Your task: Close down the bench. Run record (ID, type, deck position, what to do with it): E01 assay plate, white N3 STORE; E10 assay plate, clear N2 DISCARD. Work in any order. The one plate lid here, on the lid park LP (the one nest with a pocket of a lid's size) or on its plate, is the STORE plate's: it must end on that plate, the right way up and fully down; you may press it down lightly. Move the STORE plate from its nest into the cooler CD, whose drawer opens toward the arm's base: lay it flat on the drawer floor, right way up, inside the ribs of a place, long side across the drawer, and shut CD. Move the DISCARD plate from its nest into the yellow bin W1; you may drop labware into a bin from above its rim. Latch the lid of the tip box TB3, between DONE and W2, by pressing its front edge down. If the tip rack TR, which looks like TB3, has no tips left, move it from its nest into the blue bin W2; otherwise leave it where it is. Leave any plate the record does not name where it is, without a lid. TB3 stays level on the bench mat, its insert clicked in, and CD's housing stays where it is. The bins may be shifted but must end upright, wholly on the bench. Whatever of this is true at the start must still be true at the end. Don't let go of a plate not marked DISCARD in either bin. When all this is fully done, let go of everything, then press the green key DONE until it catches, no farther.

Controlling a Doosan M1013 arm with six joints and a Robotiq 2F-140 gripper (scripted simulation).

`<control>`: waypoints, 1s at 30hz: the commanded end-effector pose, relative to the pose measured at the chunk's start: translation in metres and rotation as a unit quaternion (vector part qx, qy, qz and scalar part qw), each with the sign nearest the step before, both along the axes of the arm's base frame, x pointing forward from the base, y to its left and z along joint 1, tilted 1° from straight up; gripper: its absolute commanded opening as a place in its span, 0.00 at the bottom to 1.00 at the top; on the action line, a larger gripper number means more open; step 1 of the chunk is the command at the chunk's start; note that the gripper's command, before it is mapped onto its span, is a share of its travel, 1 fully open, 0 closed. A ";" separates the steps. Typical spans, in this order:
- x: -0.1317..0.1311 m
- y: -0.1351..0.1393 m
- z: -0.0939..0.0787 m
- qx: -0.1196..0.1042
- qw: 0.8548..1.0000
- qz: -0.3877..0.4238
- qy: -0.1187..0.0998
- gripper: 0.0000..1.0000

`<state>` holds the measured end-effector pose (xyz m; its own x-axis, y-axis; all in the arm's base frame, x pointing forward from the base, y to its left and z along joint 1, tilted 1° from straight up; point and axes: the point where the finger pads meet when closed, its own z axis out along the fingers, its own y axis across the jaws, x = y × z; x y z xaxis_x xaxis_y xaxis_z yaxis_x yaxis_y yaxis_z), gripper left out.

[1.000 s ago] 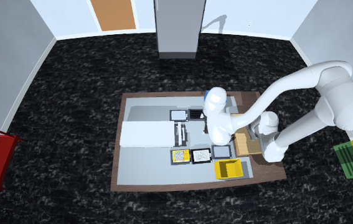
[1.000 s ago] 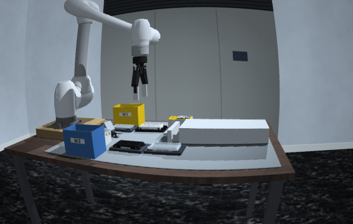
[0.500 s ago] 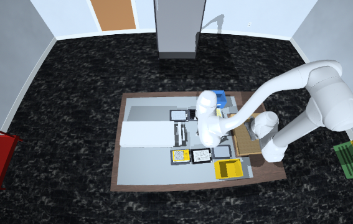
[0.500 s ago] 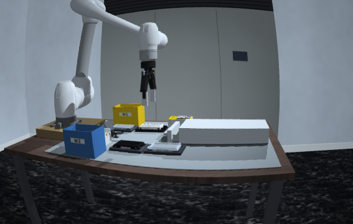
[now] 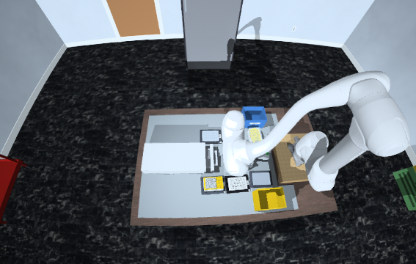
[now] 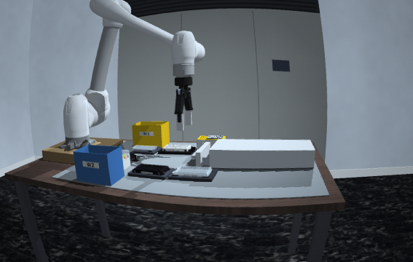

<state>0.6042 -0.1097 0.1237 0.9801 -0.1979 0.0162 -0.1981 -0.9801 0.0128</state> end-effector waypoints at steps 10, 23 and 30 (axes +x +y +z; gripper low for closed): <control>0.040 -0.007 -0.025 0.000 1.000 0.000 0.000 0.87; 0.045 -0.008 -0.030 0.000 1.000 0.000 0.000 0.87; 0.045 -0.008 -0.037 0.000 1.000 0.000 0.000 0.87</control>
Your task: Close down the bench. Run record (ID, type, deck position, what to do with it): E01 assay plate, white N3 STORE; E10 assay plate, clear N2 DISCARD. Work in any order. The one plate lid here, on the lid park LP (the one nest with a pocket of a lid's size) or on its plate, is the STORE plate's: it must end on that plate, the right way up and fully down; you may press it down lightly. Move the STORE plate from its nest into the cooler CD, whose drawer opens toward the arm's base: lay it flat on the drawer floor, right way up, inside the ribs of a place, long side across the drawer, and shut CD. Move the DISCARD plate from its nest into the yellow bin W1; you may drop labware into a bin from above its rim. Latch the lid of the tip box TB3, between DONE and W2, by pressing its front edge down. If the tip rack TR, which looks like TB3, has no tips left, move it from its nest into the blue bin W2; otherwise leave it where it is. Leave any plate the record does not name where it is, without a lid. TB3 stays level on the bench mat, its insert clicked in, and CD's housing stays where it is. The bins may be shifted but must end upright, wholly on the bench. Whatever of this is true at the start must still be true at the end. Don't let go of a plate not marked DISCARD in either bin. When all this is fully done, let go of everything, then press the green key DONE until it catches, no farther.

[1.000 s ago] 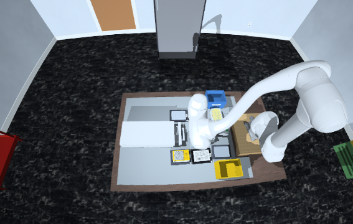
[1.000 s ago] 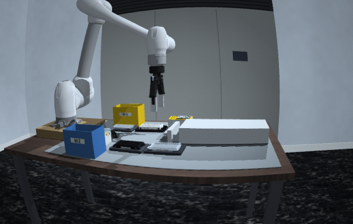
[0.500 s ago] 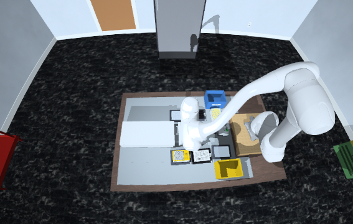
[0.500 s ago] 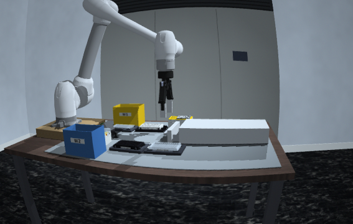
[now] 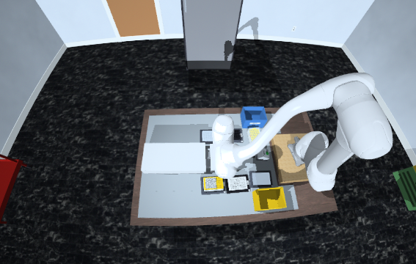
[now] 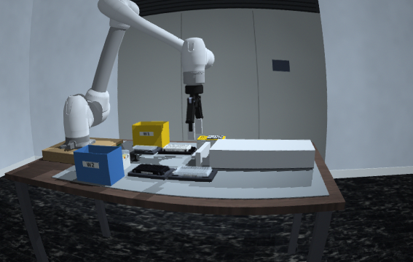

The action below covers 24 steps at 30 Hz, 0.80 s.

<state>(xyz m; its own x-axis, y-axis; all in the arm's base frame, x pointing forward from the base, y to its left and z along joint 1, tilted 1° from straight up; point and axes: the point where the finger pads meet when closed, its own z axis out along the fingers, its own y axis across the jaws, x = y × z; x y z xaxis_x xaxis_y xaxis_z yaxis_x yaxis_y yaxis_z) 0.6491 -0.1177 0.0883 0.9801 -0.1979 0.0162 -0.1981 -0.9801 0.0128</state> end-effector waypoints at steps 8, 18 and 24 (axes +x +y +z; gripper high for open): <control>0.000 0.000 -0.012 0.000 1.000 0.000 0.000 0.87; 0.000 0.000 -0.023 0.000 1.000 0.000 0.000 0.87; 0.000 0.000 -0.031 0.000 1.000 0.000 0.000 0.87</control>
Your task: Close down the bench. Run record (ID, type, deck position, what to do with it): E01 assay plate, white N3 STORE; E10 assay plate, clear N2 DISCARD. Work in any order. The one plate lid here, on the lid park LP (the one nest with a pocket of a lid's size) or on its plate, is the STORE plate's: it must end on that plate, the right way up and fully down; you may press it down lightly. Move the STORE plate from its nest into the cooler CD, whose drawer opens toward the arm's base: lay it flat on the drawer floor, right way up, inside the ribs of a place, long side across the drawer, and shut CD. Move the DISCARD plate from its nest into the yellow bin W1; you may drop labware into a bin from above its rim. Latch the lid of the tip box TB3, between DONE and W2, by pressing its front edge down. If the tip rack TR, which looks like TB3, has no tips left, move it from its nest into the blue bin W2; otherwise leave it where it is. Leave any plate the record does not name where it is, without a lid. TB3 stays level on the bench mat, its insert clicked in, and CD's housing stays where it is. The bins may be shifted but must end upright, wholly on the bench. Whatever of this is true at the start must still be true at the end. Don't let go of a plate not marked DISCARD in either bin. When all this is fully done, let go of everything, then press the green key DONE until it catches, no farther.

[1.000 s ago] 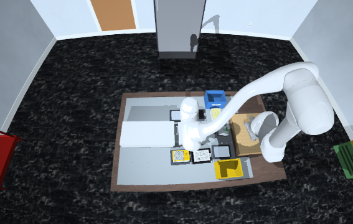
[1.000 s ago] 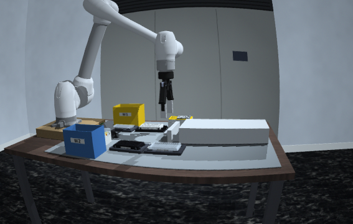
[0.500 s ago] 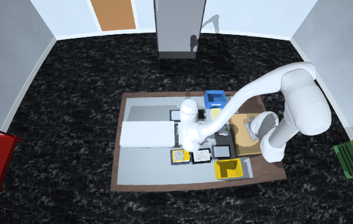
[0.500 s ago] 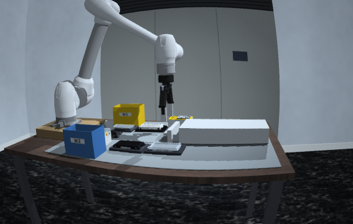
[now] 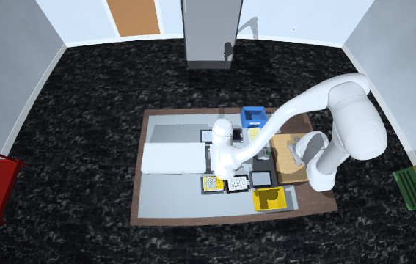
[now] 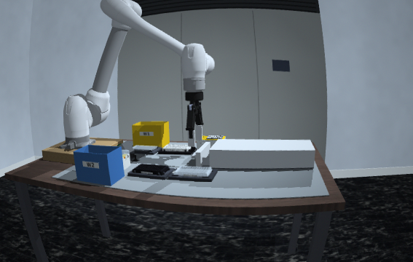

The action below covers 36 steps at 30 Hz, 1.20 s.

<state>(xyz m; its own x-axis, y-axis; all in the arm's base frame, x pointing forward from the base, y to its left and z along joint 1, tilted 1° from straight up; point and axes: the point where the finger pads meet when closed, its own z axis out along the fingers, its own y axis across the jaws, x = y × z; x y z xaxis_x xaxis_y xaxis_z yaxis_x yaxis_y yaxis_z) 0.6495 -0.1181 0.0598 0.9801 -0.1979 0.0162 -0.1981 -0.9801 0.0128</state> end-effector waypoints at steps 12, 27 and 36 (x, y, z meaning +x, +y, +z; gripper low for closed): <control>0.000 0.000 -0.015 0.000 1.000 0.000 0.000 0.87; 0.000 0.000 -0.033 0.000 1.000 0.000 0.000 0.87; 0.001 -0.001 -0.045 0.000 1.000 0.000 0.000 0.87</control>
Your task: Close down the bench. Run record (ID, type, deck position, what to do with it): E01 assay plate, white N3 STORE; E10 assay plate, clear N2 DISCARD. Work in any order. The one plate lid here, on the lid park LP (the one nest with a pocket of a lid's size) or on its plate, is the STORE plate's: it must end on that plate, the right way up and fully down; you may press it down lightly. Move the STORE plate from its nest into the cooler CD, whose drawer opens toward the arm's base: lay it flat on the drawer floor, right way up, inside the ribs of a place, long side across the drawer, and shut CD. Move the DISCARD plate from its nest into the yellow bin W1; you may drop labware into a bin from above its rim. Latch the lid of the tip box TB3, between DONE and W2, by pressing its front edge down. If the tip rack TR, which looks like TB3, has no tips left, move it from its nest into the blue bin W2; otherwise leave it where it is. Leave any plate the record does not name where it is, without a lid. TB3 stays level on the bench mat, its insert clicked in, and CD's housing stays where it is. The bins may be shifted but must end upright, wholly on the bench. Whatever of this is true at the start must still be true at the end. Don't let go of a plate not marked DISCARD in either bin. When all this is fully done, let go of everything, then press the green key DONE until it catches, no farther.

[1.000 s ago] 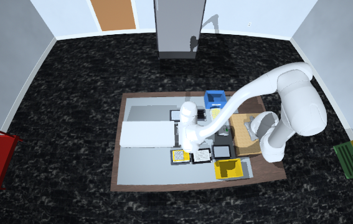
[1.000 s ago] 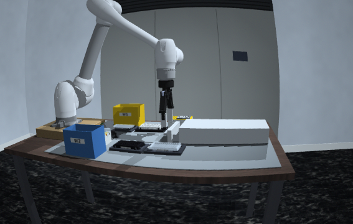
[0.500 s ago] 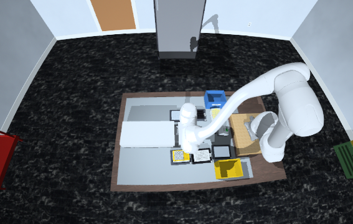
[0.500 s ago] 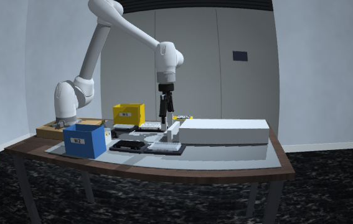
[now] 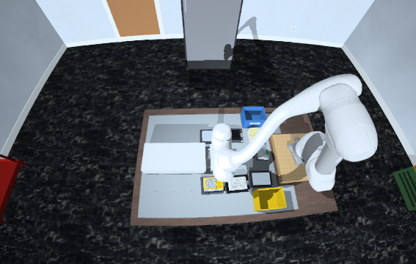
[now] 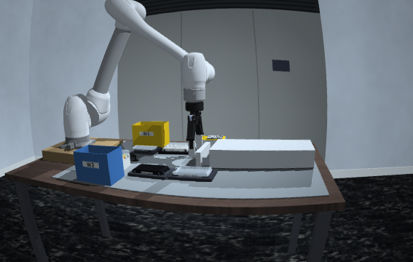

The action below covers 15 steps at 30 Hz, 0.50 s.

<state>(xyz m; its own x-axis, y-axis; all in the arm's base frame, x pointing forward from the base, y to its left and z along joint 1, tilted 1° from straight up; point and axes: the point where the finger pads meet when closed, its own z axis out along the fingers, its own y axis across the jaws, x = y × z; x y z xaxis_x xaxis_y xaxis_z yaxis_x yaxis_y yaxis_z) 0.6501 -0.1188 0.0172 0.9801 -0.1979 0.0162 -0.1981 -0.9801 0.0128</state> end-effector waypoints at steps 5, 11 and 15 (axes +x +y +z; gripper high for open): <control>0.000 0.000 -0.009 0.000 1.000 0.000 0.000 0.87; 0.000 0.000 -0.011 0.000 1.000 0.000 0.000 0.87; 0.000 0.000 -0.011 0.000 1.000 0.000 0.000 0.66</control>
